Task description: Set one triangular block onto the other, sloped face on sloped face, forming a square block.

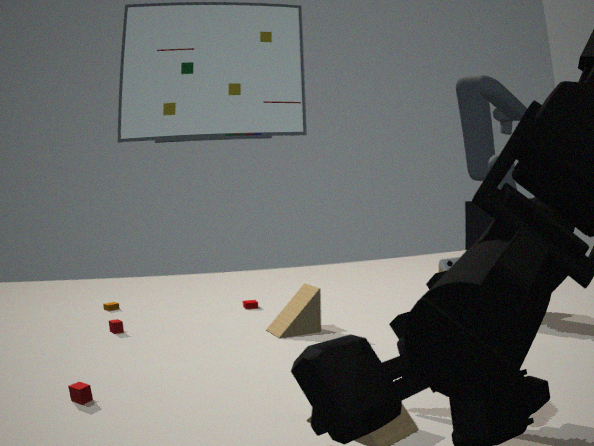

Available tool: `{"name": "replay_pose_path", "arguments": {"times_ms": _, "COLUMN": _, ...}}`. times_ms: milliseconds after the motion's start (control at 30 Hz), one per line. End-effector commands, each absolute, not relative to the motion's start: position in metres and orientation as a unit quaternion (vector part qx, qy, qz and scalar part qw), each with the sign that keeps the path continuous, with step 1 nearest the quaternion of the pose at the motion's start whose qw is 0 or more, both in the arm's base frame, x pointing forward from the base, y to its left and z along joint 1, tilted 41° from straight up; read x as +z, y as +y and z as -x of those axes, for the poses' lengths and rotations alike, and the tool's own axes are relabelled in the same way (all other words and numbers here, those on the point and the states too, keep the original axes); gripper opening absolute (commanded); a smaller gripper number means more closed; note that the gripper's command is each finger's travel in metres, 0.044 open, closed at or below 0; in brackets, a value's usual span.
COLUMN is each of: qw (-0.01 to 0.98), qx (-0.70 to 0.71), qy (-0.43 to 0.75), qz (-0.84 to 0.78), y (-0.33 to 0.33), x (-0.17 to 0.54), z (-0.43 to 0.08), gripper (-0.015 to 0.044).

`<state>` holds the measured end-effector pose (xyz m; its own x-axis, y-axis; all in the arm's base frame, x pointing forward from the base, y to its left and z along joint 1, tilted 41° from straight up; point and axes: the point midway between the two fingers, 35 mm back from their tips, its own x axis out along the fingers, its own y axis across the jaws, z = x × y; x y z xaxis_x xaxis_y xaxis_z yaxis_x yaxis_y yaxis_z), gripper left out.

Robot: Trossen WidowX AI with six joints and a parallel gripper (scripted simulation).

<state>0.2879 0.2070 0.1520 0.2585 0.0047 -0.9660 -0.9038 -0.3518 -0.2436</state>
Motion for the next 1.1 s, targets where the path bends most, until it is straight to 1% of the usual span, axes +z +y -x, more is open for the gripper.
{"name": "replay_pose_path", "arguments": {"times_ms": 0, "qw": 0.45, "qx": 0.505, "qy": 0.345, "qz": 0.651, "y": 0.2072, "x": 0.1501, "z": -0.2872, "gripper": 0.044}}
{"name": "replay_pose_path", "arguments": {"times_ms": 800, "qw": 0.45, "qx": 0.505, "qy": 0.345, "qz": 0.651, "y": 0.2072, "x": 0.1501, "z": -0.2872, "gripper": 0.044}}
{"name": "replay_pose_path", "arguments": {"times_ms": 1067, "qw": 0.453, "qx": 0.502, "qy": 0.345, "qz": 0.651, "y": 0.207, "x": 0.1519, "z": -0.2878, "gripper": 0.023}}
